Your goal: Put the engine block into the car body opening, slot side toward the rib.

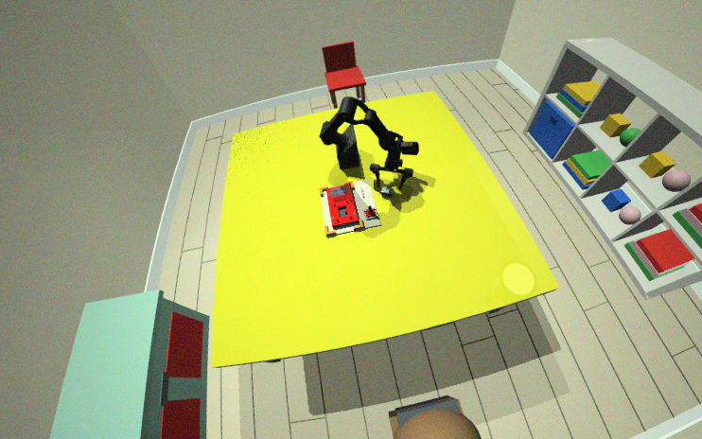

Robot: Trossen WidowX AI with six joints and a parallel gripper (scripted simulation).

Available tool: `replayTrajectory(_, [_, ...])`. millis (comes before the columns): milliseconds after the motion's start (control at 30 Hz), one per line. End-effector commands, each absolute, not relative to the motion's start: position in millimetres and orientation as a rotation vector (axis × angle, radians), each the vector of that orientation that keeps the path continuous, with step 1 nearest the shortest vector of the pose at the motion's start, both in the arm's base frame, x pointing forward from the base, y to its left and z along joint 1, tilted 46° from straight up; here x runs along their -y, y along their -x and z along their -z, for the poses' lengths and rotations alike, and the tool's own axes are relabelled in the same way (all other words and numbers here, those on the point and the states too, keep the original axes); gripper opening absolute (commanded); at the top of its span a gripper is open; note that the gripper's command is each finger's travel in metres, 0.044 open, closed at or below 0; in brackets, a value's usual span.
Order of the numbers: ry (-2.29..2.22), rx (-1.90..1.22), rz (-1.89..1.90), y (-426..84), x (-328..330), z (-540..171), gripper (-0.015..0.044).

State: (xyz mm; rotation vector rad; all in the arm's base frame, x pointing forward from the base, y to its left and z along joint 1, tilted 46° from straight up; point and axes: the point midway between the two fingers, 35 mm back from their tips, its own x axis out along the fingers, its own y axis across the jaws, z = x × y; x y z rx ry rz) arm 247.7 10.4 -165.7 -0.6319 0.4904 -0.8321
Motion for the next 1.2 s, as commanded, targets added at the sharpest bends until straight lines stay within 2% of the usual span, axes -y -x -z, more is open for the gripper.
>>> replayTrajectory(0, [0.6, -0.457, 0.836, -249, -31, 146, 0.044])
replayTrajectory(700, [0.617, -0.47, 0.836, -247, -26, 150, 0.044])
replayTrajectory(1167, [0.452, -0.881, 1.009, -264, -24, 150, 0.044])
